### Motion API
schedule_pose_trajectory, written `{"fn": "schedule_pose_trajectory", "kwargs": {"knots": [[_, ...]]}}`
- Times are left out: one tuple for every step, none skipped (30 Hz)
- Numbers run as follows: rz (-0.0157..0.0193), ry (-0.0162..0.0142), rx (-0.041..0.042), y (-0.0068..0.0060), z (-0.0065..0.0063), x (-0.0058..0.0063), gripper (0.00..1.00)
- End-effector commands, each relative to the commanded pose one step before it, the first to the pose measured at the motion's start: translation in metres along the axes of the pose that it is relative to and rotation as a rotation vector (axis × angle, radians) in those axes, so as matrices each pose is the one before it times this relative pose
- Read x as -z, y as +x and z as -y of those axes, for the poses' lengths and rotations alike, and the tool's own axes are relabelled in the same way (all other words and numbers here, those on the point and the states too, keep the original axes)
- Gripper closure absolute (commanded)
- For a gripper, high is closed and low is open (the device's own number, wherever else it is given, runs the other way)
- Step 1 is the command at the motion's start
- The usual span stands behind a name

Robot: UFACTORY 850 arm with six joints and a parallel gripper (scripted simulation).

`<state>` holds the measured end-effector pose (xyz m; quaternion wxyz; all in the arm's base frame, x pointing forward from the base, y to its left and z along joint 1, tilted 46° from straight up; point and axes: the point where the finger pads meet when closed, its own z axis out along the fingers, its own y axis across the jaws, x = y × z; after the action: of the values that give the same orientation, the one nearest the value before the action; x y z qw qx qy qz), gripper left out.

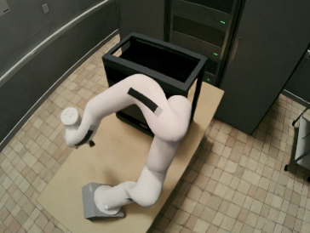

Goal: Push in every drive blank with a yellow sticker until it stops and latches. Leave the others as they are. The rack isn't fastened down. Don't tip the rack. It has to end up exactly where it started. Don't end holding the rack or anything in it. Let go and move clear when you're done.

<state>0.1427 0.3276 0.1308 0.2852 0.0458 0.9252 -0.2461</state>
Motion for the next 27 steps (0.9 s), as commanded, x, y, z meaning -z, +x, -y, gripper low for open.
{"fn": "schedule_pose_trajectory", "kwargs": {"knots": [[-0.02955,-0.00866,-0.02772,0.0088,-0.00062,0.00068,0.0],[-0.00756,-0.00173,-0.00713,0.00228,0.00004,-0.00002,0.0],[-0.00789,-0.00178,-0.00749,0.00238,0.00005,-0.00002,0.0],[-0.00821,-0.00184,-0.00785,0.00247,0.00006,-0.00003,0.0],[-0.00854,-0.00189,-0.00822,0.00256,0.00008,-0.00003,0.0],[-0.00887,-0.00194,-0.00859,0.00266,0.00009,-0.00004,0.0],[-0.0092,-0.00198,-0.00898,0.00275,0.00011,-0.00004,0.0],[-0.00953,-0.00202,-0.00937,0.00284,0.00012,-0.00005,0.0],[-0.00985,-0.00207,-0.00976,0.00293,0.00014,-0.00005,0.0],[-0.01018,-0.0021,-0.01017,0.00302,0.00016,-0.00006,0.0],[0.0,0.0,0.0,0.0,0.0,0.0,0.0],[0.0,0.0,0.0,0.0,0.0,0.0,0.0],[-0.0105,-0.00214,-0.01058,0.00311,0.00018,-0.00007,0.0],[-0.01083,-0.00217,-0.011,0.0032,0.0002,-0.00007,0.0],[-0.01115,-0.00221,-0.01142,0.00328,0.00022,-0.00008,0.0],[-0.01146,-0.00223,-0.01185,0.00336,0.00025,-0.00009,0.0],[-0.01177,-0.00226,-0.01229,0.00344,0.00027,-0.0001,0.0],[-0.01208,-0.00228,-0.01273,0.00352,0.0003,-0.00011,0.0],[-0.01239,-0.00231,-0.01318,0.00359,0.00033,-0.00012,0.0],[-0.01268,-0.00233,-0.01364,0.00366,0.00035,-0.00013,0.0],[-0.01298,-0.00234,-0.0141,0.00373,0.00038,-0.00014,0.0],[-0.01327,-0.00236,-0.01456,0.0038,0.00041,-0.00015,0.0],[-0.01355,-0.00238,-0.01503,0.00386,0.00044,-0.00016,0.0],[-0.01383,-0.00239,-0.01551,0.00392,0.00047,-0.00017,0.0],[-0.0141,-0.0024,-0.01599,0.00397,0.00051,-0.00018,0.0],[-0.01436,-0.00241,-0.01647,0.00403,0.00054,-0.00019,0.0],[-0.01462,-0.00243,-0.01696,0.00407,0.00057,-0.0002,0.0]]}}
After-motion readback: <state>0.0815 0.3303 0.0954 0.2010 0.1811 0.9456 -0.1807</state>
